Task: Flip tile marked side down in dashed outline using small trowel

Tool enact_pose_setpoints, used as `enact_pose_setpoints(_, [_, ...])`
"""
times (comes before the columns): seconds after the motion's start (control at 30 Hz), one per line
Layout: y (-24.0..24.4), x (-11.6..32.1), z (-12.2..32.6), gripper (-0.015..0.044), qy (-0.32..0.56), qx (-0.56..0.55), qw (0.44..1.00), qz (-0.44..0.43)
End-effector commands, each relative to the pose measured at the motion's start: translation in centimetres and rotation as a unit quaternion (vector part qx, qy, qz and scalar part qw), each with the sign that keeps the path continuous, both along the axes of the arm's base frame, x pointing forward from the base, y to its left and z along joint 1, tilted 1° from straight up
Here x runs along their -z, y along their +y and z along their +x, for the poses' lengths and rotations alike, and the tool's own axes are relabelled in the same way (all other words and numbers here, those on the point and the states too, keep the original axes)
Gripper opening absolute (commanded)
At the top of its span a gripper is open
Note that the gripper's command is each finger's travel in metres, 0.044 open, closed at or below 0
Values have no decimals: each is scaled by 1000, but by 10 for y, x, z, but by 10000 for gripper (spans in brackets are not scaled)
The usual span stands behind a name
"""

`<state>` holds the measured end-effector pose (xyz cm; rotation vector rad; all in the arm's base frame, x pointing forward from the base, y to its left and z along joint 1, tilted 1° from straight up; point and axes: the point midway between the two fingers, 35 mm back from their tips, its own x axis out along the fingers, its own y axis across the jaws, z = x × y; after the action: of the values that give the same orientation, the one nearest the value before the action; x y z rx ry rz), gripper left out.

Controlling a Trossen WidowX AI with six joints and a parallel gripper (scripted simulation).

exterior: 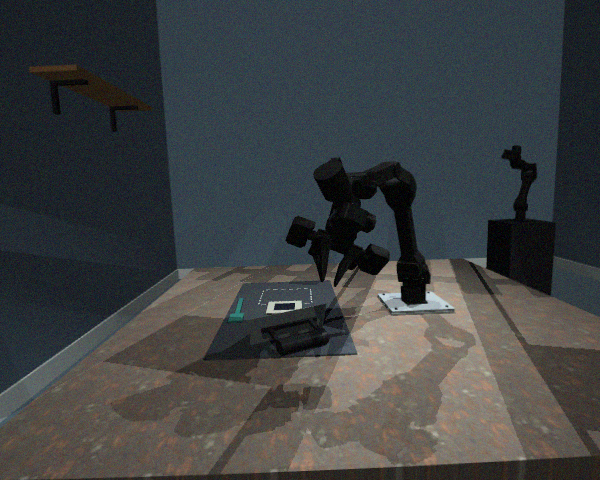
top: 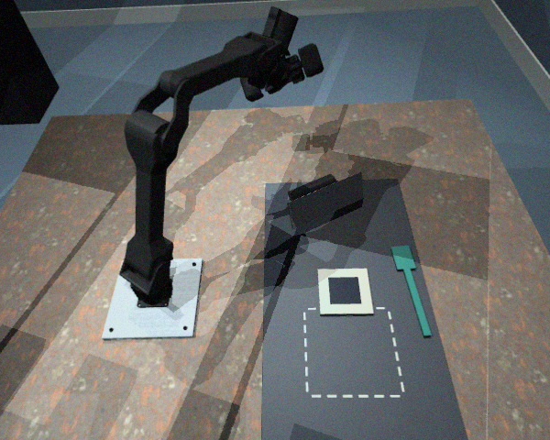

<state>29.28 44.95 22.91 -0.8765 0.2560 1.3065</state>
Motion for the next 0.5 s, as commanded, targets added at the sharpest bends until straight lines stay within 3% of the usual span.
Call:
enact_pose_setpoints(0.0, [-16, 16, 4, 100, 51, 49, 997, -22])
enact_pose_setpoints(0.47, [-72, 63, 4, 100, 196, 211, 953, -97])
